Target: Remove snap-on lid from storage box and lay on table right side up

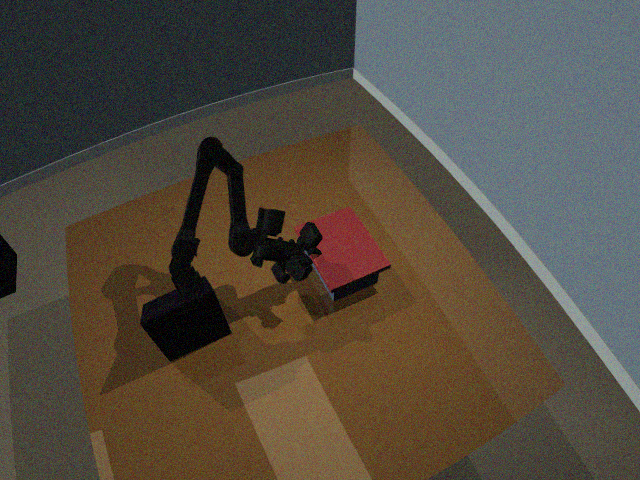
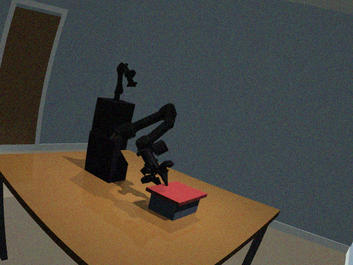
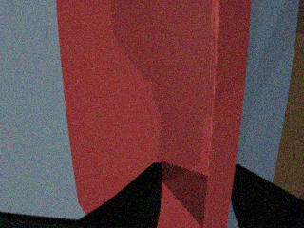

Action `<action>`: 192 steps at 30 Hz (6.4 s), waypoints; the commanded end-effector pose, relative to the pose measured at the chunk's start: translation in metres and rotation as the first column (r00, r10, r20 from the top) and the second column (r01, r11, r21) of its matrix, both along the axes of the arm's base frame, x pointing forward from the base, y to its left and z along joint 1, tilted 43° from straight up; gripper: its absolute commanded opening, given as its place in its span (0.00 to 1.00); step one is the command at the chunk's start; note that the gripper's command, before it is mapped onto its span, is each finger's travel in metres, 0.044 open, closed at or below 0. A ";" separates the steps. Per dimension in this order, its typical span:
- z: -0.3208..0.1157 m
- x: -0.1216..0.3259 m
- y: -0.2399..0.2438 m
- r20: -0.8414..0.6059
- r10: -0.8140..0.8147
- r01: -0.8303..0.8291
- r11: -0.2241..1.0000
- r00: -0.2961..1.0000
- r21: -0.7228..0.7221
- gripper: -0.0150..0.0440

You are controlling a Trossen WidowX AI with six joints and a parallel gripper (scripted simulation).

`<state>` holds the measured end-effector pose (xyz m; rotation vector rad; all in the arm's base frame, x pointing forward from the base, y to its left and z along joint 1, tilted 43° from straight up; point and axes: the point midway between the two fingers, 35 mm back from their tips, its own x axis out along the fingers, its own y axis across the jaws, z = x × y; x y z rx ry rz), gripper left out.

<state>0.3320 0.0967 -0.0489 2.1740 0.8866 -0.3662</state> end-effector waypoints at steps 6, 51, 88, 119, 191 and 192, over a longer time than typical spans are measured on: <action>0.000 0.000 -0.001 0.000 0.000 0.000 1.000 1.000 0.000 0.25; 0.007 0.000 -0.007 0.000 0.000 0.000 1.000 1.000 0.000 0.25; 0.011 0.000 -0.010 -0.003 -0.001 0.001 1.000 1.000 0.001 0.25; 0.011 0.002 -0.010 -0.002 -0.001 0.001 1.000 1.000 0.001 0.25; 0.028 0.010 -0.025 0.002 -0.005 0.005 1.000 1.000 -0.001 0.25; 0.029 0.011 -0.026 0.002 -0.005 0.005 1.000 1.000 -0.001 0.25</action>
